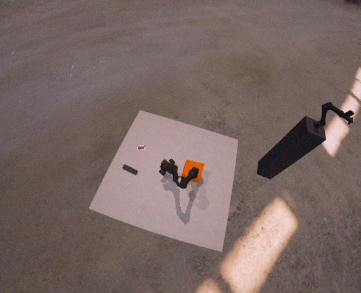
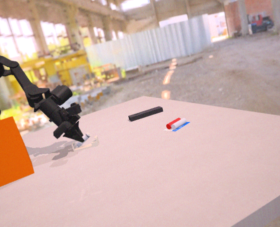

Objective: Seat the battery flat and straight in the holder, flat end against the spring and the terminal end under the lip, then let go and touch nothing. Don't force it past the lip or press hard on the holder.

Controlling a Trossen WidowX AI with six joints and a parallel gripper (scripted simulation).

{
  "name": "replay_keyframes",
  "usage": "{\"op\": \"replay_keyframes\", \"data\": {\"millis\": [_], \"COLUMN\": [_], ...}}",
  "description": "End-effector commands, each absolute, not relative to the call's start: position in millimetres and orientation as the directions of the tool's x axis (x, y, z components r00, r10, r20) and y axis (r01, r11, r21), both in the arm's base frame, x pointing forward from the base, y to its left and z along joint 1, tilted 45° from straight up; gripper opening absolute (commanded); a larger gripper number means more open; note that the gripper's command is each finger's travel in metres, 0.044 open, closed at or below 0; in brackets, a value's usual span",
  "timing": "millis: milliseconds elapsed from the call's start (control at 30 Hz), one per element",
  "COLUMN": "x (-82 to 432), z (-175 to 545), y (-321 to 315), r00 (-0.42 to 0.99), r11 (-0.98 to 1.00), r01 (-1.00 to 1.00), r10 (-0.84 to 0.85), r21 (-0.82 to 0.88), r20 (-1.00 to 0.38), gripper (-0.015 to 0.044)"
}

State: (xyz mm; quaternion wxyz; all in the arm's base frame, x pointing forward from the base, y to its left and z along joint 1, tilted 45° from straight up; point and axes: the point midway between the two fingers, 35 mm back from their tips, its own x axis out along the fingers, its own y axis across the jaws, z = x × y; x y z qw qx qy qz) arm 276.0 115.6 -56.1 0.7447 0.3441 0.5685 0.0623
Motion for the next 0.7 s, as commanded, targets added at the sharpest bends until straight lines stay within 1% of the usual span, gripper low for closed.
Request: {"op": "replay_keyframes", "data": {"millis": [0,667], "x": [273.6,280.2], "z": [-58.9,-64.9], "y": [116.5,117.7], "r00": [0.316,0.215], "r11": [0.762,0.778], "r01": [0.294,0.286], "r10": [0.493,0.516], "r21": [0.577,0.559], "r20": [-0.811,-0.829], "gripper": [0.0060,0.0060]}}
